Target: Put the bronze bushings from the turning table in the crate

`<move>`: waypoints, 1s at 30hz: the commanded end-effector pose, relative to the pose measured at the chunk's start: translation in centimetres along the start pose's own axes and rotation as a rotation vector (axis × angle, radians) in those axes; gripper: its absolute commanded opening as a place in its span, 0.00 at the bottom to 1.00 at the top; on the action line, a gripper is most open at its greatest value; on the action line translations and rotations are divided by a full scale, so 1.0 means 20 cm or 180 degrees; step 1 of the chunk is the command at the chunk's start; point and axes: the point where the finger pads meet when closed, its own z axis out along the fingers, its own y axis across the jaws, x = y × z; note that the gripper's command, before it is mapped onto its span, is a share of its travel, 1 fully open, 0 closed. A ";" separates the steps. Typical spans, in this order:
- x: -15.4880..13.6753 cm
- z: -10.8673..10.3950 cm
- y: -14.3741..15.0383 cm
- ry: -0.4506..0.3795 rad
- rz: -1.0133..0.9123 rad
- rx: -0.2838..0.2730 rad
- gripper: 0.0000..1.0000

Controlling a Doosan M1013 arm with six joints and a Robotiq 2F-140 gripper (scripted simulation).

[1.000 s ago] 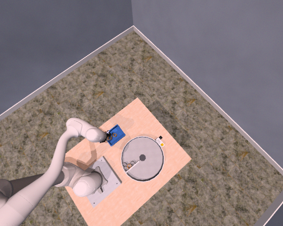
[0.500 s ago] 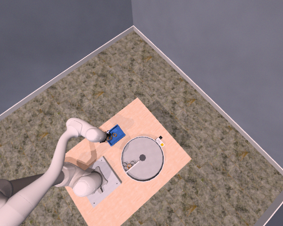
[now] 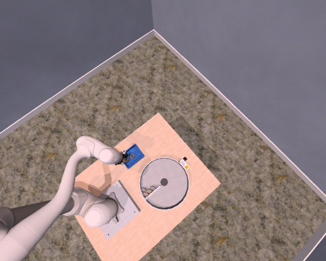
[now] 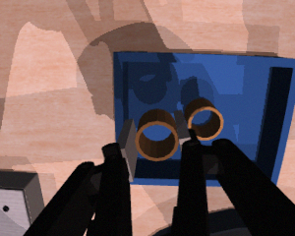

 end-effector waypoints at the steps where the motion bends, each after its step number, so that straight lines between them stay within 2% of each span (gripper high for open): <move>1: 0.00 0.00 0.00 0.0001 0.0000 0.0000 0.00; 9: 0.00 0.02 0.00 0.0001 0.0000 0.0000 0.00; 30: 0.00 0.18 0.00 0.0001 0.0000 0.0000 0.00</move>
